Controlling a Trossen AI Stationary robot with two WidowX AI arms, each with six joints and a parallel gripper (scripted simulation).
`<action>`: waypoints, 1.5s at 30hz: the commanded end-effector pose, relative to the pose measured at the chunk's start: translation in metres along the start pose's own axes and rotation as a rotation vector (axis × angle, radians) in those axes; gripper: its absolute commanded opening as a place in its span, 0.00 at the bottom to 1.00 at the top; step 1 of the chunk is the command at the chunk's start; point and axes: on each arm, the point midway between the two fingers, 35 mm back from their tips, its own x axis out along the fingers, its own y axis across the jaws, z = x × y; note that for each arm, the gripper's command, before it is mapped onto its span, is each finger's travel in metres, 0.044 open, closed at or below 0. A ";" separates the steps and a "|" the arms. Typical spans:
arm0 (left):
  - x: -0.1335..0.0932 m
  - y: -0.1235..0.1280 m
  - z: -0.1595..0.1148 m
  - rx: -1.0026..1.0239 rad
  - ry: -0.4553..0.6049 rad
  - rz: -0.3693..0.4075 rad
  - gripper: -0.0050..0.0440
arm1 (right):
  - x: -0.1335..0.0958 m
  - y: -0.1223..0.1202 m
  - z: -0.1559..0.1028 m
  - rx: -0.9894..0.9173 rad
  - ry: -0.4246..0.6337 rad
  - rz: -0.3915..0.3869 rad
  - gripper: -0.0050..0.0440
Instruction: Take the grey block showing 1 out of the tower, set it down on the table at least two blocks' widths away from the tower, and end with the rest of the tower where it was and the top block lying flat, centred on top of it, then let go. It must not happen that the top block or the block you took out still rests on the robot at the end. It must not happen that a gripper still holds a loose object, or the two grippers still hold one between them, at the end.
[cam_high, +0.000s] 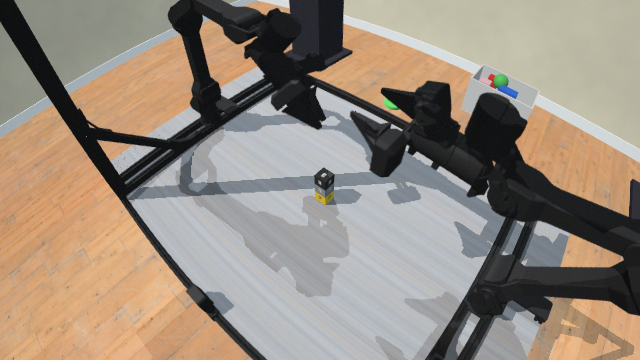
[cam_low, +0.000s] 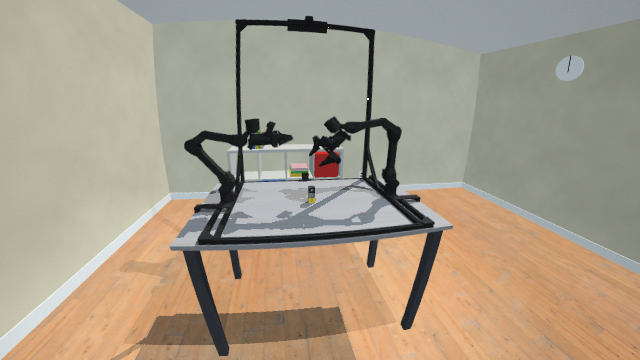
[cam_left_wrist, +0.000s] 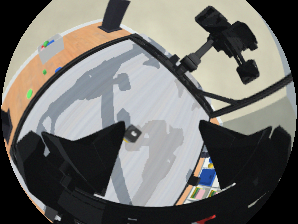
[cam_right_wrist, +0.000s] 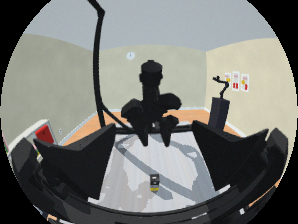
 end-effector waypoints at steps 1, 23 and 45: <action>0.028 0.010 -0.004 -0.148 0.089 0.133 0.92 | 0.000 0.000 0.000 0.000 0.000 0.000 0.92; 0.085 0.063 -0.039 -0.612 0.262 0.690 0.92 | 0.000 0.000 0.000 0.000 0.000 0.000 0.92; 0.062 0.029 -0.024 0.164 0.490 0.407 0.92 | 0.000 0.000 0.000 0.000 0.000 0.000 0.92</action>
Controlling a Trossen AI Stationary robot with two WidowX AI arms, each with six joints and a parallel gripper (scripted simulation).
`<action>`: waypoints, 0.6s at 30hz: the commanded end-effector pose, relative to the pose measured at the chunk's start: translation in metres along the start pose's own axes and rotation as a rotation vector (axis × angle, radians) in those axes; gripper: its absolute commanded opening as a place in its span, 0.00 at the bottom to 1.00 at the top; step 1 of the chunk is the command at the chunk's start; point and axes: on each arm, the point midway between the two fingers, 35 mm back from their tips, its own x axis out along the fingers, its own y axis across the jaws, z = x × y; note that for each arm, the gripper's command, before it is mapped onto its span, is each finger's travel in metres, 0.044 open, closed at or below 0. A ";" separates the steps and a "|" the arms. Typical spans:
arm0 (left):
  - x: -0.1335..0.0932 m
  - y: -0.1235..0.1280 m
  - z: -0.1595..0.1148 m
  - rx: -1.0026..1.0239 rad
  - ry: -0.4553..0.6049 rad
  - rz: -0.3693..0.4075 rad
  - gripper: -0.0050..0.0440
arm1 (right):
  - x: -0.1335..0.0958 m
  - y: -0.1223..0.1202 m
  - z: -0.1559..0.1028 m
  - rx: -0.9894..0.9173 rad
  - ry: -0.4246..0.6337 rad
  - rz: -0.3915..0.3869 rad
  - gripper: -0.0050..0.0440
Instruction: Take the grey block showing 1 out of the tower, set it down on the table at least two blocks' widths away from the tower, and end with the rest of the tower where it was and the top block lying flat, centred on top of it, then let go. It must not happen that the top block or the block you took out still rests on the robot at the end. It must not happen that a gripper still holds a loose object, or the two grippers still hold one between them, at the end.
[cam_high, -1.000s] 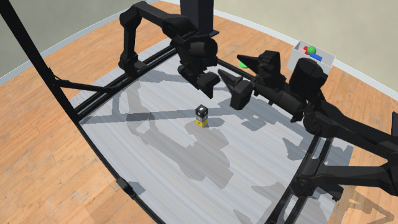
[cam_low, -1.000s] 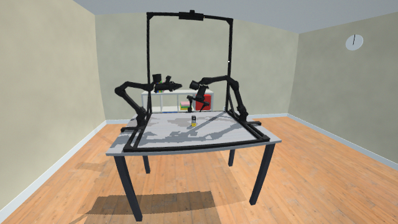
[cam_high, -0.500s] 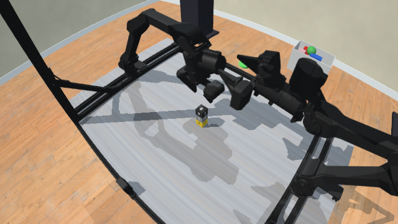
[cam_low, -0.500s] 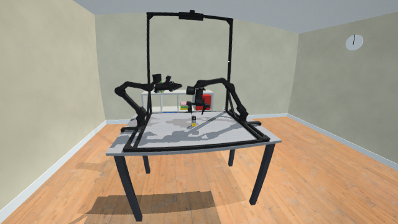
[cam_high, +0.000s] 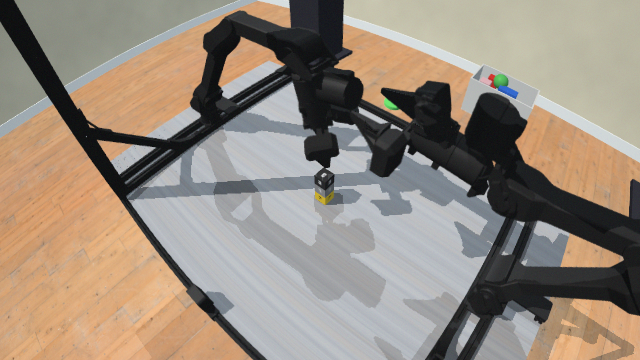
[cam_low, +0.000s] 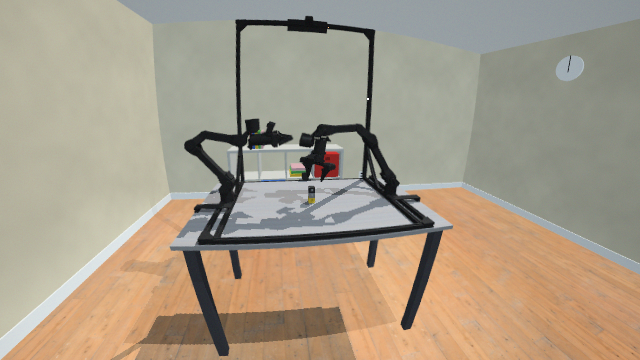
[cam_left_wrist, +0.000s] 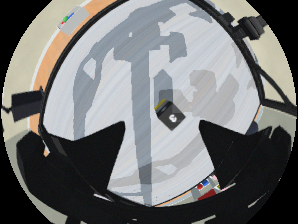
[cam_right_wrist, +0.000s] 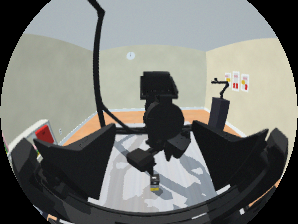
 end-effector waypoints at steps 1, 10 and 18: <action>-0.018 -0.007 0.001 0.209 -0.021 -0.044 0.92 | 0.000 0.000 0.000 0.000 0.000 0.000 0.92; -0.042 -0.016 -0.001 0.679 -0.059 -0.099 0.92 | 0.000 0.000 0.000 0.000 0.000 0.000 0.92; -0.014 -0.015 -0.006 0.781 -0.070 -0.107 0.92 | 0.000 0.000 0.000 0.000 0.000 0.000 0.92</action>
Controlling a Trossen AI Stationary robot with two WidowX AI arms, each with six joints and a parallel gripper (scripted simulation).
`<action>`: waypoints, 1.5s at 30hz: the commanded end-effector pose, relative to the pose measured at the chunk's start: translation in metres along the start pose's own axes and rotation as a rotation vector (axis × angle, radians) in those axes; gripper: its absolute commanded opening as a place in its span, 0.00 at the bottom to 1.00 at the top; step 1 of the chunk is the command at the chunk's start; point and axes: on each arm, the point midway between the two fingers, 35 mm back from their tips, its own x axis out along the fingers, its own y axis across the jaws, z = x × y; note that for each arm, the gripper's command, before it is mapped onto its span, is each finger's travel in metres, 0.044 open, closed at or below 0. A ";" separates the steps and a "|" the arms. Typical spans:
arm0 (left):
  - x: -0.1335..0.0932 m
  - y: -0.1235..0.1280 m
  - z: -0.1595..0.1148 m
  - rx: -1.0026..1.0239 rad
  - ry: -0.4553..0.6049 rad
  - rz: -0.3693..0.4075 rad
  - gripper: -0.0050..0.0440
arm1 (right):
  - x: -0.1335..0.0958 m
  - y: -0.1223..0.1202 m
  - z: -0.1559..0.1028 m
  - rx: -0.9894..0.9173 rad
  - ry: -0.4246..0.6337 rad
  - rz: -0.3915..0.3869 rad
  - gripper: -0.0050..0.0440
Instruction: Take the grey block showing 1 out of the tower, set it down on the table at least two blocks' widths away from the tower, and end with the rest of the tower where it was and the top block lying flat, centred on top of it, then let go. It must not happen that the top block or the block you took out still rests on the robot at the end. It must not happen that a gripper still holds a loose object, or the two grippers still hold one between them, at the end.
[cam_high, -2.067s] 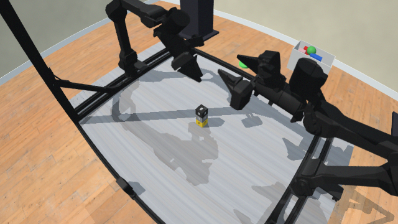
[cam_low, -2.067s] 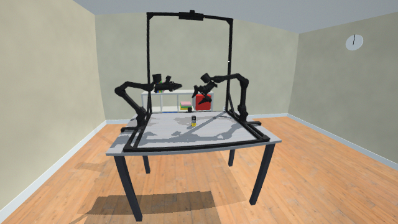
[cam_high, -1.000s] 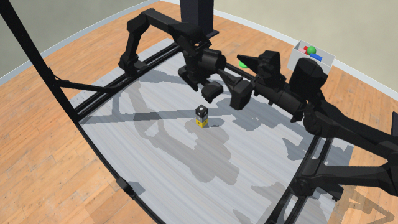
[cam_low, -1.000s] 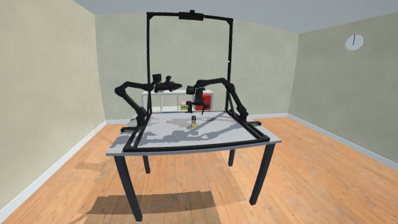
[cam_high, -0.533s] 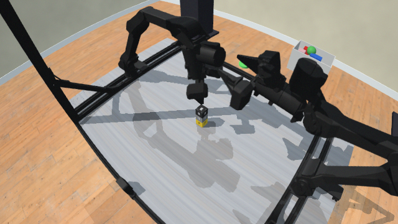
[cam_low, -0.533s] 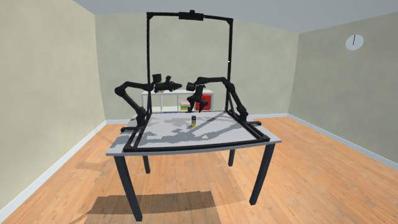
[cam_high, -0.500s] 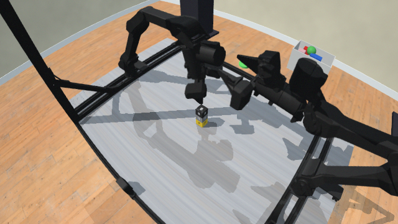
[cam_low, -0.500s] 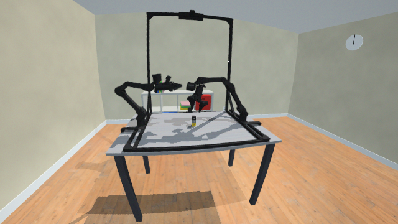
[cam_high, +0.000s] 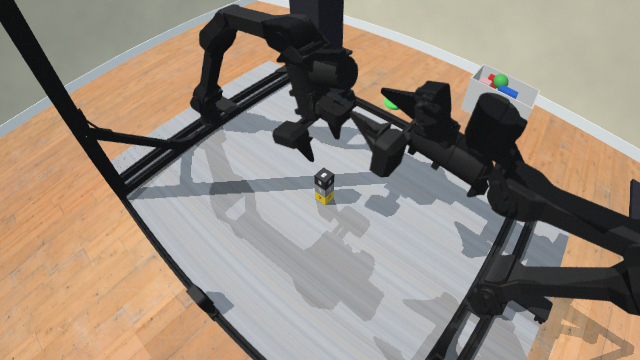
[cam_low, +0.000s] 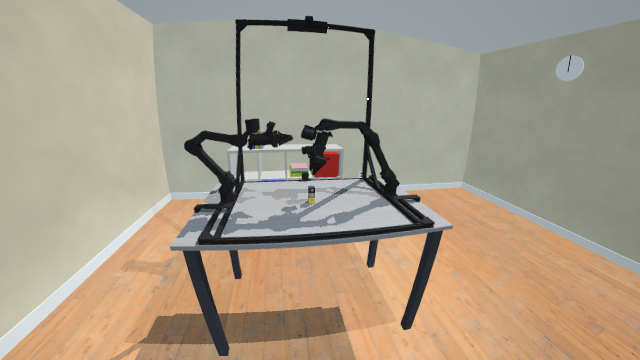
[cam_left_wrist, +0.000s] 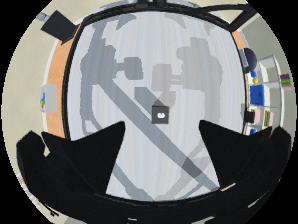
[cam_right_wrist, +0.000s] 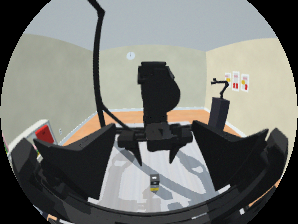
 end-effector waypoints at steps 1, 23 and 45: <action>0.026 -0.002 -0.012 0.038 0.010 -0.008 0.92 | 0.000 0.000 0.000 0.000 0.000 0.000 0.92; 0.088 -0.002 -0.025 0.038 0.010 -0.008 0.92 | 0.000 0.000 0.000 0.000 0.000 0.000 0.92; 0.088 -0.002 -0.025 0.038 0.010 -0.008 0.44 | 0.000 0.000 0.000 0.000 0.000 0.000 0.92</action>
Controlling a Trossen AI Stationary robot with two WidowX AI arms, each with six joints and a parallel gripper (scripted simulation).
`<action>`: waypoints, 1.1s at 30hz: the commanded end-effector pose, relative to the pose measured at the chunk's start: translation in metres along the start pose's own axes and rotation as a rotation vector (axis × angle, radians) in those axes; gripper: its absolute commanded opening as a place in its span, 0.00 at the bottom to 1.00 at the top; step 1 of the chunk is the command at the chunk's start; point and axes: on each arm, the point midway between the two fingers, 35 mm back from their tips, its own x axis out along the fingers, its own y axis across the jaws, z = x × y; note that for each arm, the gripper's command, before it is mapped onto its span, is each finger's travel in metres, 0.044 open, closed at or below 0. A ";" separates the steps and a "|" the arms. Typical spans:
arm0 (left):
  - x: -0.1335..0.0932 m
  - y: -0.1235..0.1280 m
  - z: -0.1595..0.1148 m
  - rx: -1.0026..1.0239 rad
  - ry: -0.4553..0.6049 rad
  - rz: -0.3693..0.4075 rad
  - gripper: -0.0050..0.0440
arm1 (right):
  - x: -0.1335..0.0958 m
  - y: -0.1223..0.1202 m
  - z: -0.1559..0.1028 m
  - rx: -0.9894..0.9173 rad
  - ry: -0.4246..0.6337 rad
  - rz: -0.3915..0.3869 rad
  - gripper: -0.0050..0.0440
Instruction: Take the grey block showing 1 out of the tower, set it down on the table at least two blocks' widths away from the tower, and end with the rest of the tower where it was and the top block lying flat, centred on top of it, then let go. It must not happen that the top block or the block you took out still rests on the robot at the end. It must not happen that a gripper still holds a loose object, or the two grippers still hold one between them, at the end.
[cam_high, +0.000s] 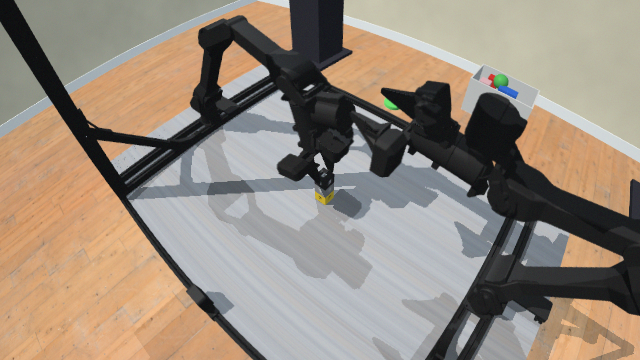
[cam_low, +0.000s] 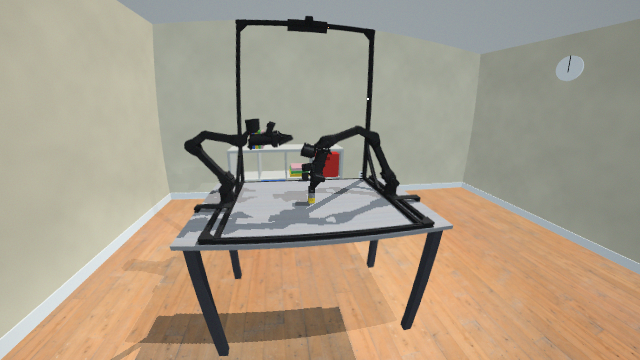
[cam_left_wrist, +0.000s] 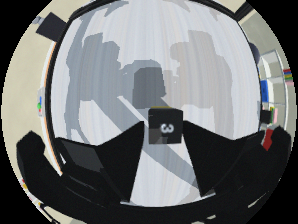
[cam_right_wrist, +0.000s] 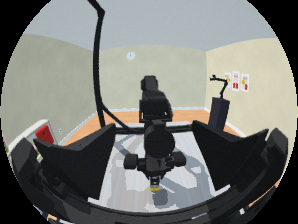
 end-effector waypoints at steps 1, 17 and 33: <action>0.002 -0.001 -0.001 0.003 0.006 -0.005 0.43 | 0.000 0.000 0.000 0.000 0.000 0.000 0.92; -0.010 -0.001 0.002 0.003 0.006 -0.005 0.10 | 0.000 0.000 0.000 0.000 0.000 0.000 0.92; -0.031 -0.001 -0.074 0.003 0.006 -0.005 0.10 | 0.000 0.000 0.000 0.000 0.000 0.000 0.92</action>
